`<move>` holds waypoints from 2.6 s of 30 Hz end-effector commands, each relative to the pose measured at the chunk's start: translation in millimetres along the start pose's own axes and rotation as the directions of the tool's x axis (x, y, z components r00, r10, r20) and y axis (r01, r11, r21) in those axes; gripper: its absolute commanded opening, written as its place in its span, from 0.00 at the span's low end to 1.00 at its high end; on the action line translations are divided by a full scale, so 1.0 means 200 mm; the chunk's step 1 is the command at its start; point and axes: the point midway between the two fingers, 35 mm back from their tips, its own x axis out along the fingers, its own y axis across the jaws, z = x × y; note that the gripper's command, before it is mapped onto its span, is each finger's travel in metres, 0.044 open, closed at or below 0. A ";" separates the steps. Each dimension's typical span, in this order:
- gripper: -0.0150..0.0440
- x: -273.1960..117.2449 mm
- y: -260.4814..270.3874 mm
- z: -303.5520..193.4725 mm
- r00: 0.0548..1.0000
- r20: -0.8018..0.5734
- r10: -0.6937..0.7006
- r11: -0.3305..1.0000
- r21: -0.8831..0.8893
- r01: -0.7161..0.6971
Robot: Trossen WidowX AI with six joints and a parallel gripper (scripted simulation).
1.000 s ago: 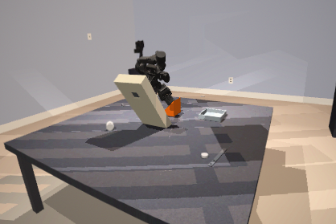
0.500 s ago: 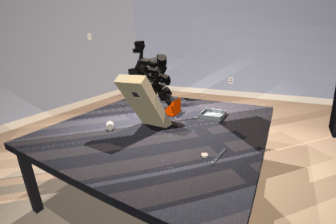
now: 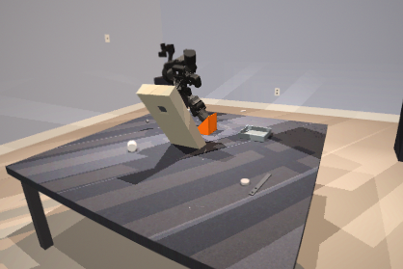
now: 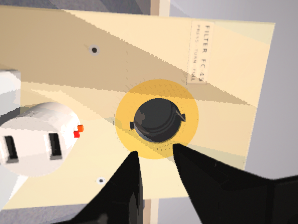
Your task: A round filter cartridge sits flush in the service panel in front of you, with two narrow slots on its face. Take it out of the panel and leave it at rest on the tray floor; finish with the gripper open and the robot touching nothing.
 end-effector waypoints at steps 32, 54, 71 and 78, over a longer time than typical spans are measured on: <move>0.77 -0.05 0.10 0.01 0.943 0.062 0.327 0.184 0.975 -0.128; 0.77 0.02 0.25 0.02 0.904 0.067 0.422 -0.167 0.986 0.005; 0.77 0.14 0.31 0.03 0.904 0.067 0.421 -0.168 0.986 0.005; 0.77 0.19 0.34 0.03 0.905 0.065 0.421 -0.168 0.986 0.007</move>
